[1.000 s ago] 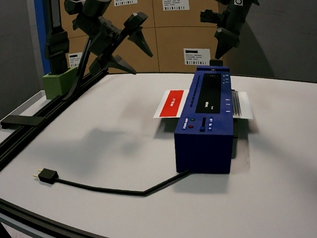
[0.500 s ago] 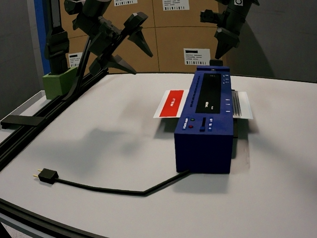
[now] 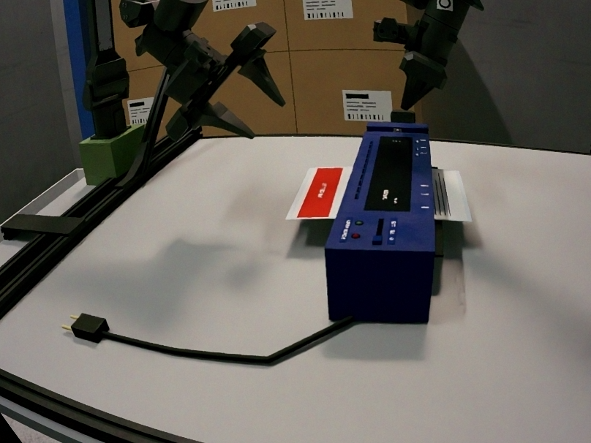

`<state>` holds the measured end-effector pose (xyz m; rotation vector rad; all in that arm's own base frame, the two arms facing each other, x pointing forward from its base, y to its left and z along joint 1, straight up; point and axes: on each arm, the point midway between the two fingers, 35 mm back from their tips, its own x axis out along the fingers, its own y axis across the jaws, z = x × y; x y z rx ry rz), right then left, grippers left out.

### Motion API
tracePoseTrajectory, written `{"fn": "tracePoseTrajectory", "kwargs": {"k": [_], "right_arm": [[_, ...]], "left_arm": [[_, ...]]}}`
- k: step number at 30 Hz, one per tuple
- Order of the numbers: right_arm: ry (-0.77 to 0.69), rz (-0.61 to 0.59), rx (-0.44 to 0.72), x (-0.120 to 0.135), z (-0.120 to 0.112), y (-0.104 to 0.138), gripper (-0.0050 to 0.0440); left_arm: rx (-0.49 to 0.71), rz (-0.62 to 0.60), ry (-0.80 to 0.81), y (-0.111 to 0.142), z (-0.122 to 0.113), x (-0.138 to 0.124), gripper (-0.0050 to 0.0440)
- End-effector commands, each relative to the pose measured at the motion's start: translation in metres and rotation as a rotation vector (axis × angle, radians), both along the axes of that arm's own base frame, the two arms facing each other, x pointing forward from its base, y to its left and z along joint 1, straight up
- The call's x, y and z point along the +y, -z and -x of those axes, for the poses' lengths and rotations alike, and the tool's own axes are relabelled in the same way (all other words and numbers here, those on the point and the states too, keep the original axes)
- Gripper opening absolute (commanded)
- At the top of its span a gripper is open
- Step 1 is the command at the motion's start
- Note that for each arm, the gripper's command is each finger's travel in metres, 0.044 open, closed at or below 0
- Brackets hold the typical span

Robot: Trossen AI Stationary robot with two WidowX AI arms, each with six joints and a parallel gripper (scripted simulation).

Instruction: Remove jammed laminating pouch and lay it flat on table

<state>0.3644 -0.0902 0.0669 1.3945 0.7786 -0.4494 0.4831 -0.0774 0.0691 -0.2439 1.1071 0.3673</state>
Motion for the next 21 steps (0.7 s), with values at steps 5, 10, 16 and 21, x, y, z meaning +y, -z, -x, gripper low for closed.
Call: {"fn": "tracePoseTrajectory", "kwargs": {"k": [5,10,16,21], "right_arm": [[0.0,0.011,-0.025,-0.002,-0.004,-0.01,0.0273],[0.0,0.011,-0.025,-0.002,-0.004,-0.01,0.0273],[0.0,0.011,-0.025,-0.002,-0.004,-0.01,0.0273],[0.0,0.011,-0.025,-0.002,-0.004,-0.01,0.0273]], "left_arm": [[-0.021,0.002,-0.004,-0.008,-0.002,-0.001,-0.005],[-0.021,0.002,-0.004,-0.008,-0.002,-0.001,-0.005],[-0.021,0.002,-0.004,-0.008,-0.002,-0.001,-0.005],[-0.024,0.004,-0.003,0.031,-0.012,0.003,-0.005]]}}
